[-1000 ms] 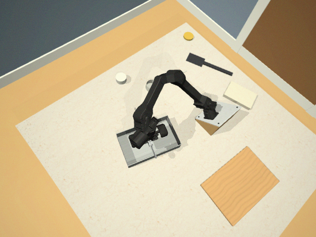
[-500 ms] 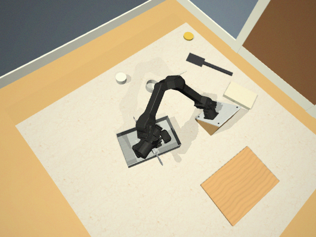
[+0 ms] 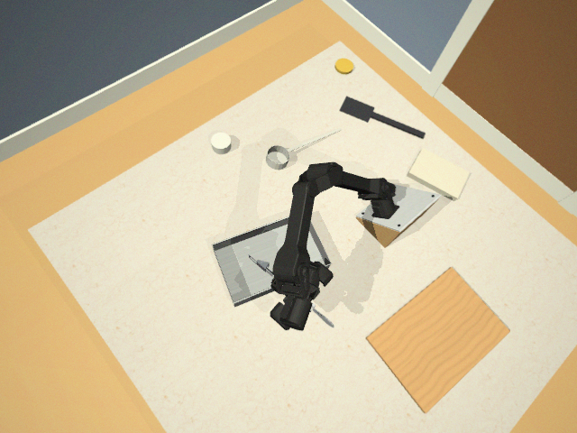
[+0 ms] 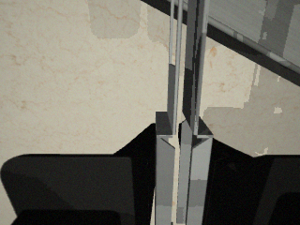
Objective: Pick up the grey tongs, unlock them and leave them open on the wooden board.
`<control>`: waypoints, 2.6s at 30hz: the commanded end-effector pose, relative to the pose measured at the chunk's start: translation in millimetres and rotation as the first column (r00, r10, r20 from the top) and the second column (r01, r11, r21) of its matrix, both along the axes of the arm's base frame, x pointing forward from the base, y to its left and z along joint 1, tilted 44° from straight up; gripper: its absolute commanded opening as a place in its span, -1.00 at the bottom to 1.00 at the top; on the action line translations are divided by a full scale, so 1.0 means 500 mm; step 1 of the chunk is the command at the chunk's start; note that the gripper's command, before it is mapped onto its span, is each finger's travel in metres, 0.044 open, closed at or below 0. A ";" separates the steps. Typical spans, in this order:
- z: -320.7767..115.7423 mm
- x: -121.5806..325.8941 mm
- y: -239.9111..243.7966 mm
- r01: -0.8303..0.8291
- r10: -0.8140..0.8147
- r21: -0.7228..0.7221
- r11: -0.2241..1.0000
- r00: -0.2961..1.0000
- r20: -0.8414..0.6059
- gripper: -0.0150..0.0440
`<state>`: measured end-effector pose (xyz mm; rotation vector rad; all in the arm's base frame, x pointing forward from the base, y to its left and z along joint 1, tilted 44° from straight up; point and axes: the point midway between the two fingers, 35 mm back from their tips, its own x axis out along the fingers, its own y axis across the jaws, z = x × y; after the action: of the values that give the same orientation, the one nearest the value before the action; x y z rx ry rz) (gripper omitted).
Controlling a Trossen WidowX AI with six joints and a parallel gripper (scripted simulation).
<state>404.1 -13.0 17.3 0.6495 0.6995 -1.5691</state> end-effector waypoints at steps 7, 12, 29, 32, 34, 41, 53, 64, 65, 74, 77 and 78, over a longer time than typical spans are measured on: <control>-0.093 0.003 0.099 -0.146 0.148 0.025 0.989 0.980 -0.132 -1.00; -0.143 -0.004 0.148 -0.217 0.221 0.041 0.975 0.955 -0.196 -1.00; -0.253 -0.055 0.280 -0.387 0.404 0.117 0.914 0.853 -0.330 -1.00; -0.276 -0.079 0.322 -0.434 0.459 0.153 0.888 0.813 -0.358 -1.00; -0.292 -0.096 0.349 -0.463 0.495 0.177 0.868 0.784 -0.375 -1.00; -0.346 -0.165 0.434 -0.553 0.607 0.259 0.792 0.670 -0.428 -1.00; -0.436 -0.309 0.549 -0.660 0.756 0.400 0.636 0.429 -0.494 -1.00; -0.499 -0.431 0.605 -0.695 0.820 0.501 0.515 0.230 -0.524 -1.00; -0.499 -0.431 0.605 -0.695 0.820 0.501 0.515 0.230 -0.524 -1.00; -0.495 -0.434 0.603 -0.785 0.812 0.408 0.466 0.197 -0.549 -1.00; -0.489 -0.437 0.605 -0.856 0.805 0.321 0.404 0.166 -0.570 -1.00; -0.487 -0.437 0.606 -0.877 0.802 0.291 0.381 0.157 -0.576 -1.00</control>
<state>189.0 287.1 -227.9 -0.4326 1.3021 -0.6707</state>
